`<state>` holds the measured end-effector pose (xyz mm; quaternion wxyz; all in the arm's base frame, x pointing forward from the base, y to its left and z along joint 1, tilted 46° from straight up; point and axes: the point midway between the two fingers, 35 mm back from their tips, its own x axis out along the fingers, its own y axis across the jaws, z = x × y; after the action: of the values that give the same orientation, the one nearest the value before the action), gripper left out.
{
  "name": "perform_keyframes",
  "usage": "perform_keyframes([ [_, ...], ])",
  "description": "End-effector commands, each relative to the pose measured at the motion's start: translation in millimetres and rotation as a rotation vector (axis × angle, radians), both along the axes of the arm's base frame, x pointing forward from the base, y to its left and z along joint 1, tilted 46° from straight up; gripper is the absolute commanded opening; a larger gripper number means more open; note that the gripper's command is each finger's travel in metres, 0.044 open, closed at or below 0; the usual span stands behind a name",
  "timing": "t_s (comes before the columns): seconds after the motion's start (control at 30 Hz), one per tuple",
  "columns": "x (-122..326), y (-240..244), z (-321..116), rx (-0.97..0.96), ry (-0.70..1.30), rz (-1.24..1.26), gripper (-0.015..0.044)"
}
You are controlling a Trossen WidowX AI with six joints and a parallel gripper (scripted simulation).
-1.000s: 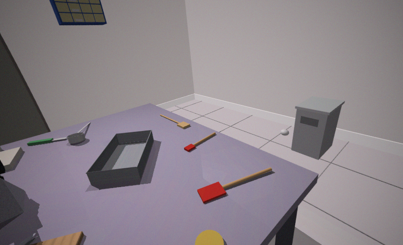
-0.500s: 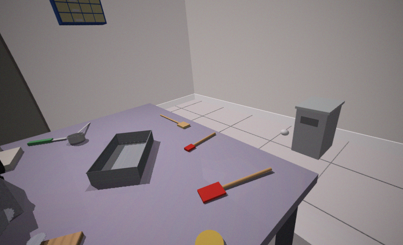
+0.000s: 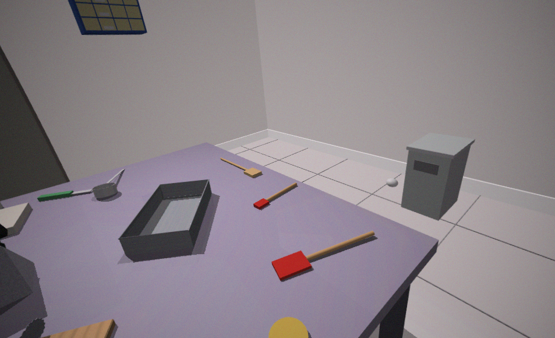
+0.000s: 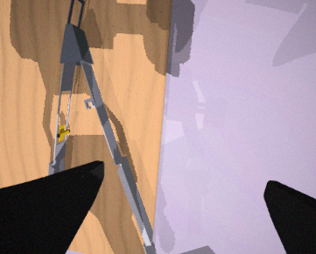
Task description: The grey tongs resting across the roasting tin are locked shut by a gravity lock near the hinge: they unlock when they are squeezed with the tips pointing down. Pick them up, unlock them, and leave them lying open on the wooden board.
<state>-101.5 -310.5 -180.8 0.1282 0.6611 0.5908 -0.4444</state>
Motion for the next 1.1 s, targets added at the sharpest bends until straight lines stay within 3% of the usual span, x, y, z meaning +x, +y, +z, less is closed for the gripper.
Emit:
perform_keyframes([
  [0.0,-7.2,1.8,8.2,0.024,-0.009,0.022,0.0440],
  [0.4,-1.9,-29.5,47.2,0.009,-0.005,0.002,0.0440],
  [1.07,-1.9,-29.5,47.2,0.009,-0.005,0.002,0.0440],
])
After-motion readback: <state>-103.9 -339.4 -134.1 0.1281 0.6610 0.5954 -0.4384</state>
